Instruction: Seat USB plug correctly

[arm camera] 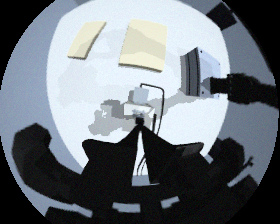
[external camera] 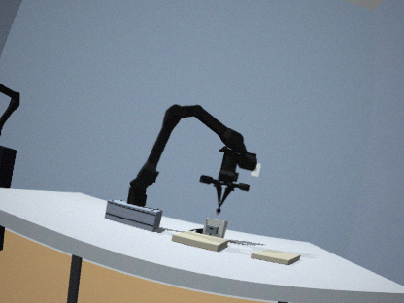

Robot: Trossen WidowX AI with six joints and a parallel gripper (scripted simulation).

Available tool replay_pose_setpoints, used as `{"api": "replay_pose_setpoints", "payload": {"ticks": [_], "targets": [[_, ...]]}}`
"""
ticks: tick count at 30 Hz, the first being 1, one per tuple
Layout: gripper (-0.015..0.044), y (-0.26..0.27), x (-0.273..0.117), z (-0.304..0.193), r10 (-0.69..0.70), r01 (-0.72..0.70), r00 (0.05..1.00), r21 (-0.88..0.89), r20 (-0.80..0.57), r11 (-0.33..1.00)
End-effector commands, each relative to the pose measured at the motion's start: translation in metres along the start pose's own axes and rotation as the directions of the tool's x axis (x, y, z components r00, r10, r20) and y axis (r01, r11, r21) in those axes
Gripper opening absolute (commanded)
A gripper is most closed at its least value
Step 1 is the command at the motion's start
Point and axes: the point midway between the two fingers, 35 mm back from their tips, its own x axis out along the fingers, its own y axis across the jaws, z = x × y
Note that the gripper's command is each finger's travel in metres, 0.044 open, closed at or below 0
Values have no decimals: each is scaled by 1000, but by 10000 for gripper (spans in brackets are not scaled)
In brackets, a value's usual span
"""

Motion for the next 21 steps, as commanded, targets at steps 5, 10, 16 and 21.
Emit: {"api": "replay_pose_setpoints", "payload": {"ticks": [5,10,16,21], "targets": [[0,0,-1,0,2,-2,1000,-31,-1,1000],[0,0,-1,0,1,-1,1000,-136,-1,991],[0,0,0,0,1,-1,1000,-297,0,955],[0,0,0,0,1,-1,1000,-419,0,908]]}}
